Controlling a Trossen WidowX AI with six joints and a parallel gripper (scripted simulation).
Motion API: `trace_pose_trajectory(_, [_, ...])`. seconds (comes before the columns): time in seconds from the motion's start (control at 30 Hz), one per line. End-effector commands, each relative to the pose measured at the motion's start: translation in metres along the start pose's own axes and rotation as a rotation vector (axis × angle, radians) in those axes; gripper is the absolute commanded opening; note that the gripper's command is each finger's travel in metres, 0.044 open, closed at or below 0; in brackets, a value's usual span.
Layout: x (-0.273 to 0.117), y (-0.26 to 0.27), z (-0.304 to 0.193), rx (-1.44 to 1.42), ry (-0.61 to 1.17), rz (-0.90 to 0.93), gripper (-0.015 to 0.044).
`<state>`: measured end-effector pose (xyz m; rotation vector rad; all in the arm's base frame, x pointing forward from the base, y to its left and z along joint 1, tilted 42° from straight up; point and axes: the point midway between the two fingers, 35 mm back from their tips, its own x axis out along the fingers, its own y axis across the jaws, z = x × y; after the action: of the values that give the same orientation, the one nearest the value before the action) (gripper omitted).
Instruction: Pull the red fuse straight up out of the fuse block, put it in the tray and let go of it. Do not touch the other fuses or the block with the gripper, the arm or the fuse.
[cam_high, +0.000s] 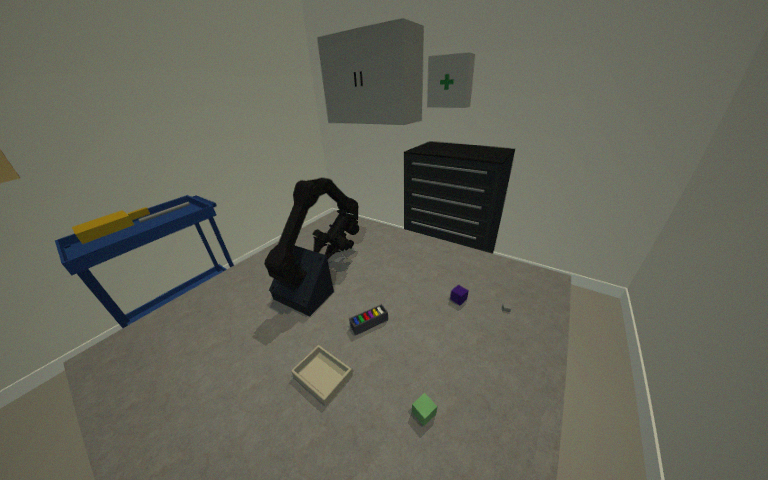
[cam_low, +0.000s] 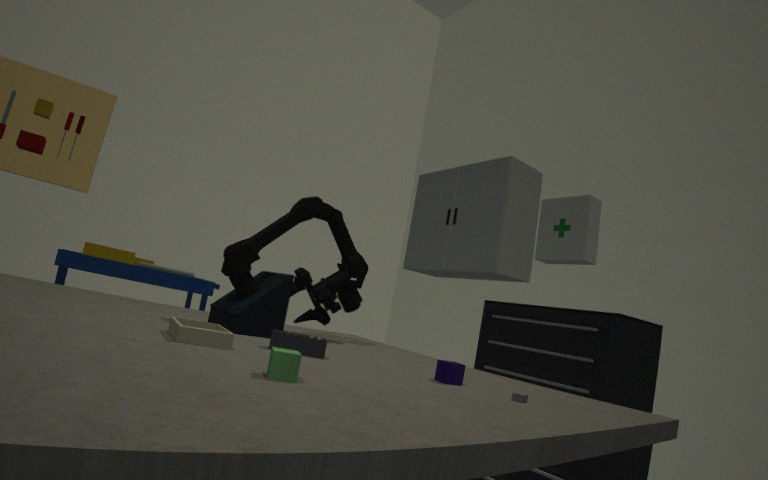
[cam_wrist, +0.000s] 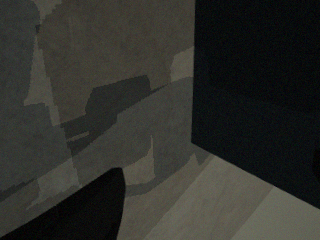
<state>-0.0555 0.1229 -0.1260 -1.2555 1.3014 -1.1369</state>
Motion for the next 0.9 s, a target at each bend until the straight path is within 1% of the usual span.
trace_pose_trajectory(0.0, [-0.001,-0.001,0.000,0.000,0.001,0.004,0.0400])
trace_pose_trajectory(0.1, [-0.014,-0.017,-0.004,0.004,0.006,0.045,0.0400])
trace_pose_trajectory(0.27, [-0.015,-0.018,-0.005,0.005,0.007,0.049,0.0400])
trace_pose_trajectory(0.37, [-0.024,-0.018,0.013,-0.032,0.010,0.118,0.0321])
trace_pose_trajectory(0.53, [-0.047,-0.033,0.075,-0.067,0.027,0.361,0.0190])
trace_pose_trajectory(0.7, [-0.054,-0.055,0.145,-0.006,0.021,0.583,0.0061])
trace_pose_trajectory(0.87, [-0.041,-0.083,0.209,0.125,0.002,0.739,0.0061])
